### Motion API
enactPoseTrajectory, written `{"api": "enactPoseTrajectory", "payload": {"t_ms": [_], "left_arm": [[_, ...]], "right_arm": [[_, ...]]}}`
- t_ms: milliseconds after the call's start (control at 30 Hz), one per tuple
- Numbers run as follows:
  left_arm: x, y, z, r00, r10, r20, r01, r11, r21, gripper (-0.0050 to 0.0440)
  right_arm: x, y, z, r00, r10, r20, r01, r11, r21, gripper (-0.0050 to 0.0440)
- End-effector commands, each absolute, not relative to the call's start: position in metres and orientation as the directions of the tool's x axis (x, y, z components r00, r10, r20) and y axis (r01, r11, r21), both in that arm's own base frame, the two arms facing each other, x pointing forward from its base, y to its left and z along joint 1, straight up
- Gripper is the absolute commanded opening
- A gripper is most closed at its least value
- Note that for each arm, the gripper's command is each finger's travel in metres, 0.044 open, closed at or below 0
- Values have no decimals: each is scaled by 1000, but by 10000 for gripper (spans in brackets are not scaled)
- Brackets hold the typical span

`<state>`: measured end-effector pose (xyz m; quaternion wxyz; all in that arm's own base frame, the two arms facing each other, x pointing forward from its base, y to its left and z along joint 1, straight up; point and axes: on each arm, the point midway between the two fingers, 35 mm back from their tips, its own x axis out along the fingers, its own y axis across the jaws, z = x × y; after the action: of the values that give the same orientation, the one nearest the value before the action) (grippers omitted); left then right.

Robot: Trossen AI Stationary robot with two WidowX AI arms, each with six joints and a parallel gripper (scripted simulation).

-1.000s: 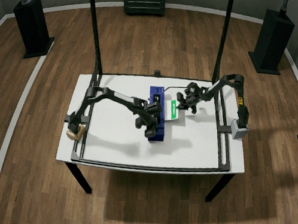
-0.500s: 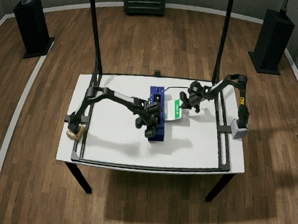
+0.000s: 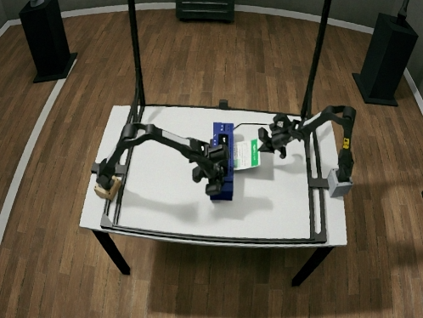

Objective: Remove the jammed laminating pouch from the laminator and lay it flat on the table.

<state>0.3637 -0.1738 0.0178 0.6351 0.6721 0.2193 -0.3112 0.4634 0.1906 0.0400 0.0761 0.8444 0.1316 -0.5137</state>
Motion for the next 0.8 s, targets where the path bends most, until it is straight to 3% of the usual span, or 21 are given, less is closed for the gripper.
{"api": "enactPoseTrajectory", "payload": {"t_ms": [0, 767], "left_arm": [[360, -174, 25, 715, -106, -691, 685, -88, 723, -50], [335, -170, 50, 714, -106, -692, 686, -89, 722, -50]], "right_arm": [[463, 189, 37, 430, 138, -892, 300, -954, -3, -50], [463, 189, 37, 430, 138, -892, 300, -954, -3, -50]]}}
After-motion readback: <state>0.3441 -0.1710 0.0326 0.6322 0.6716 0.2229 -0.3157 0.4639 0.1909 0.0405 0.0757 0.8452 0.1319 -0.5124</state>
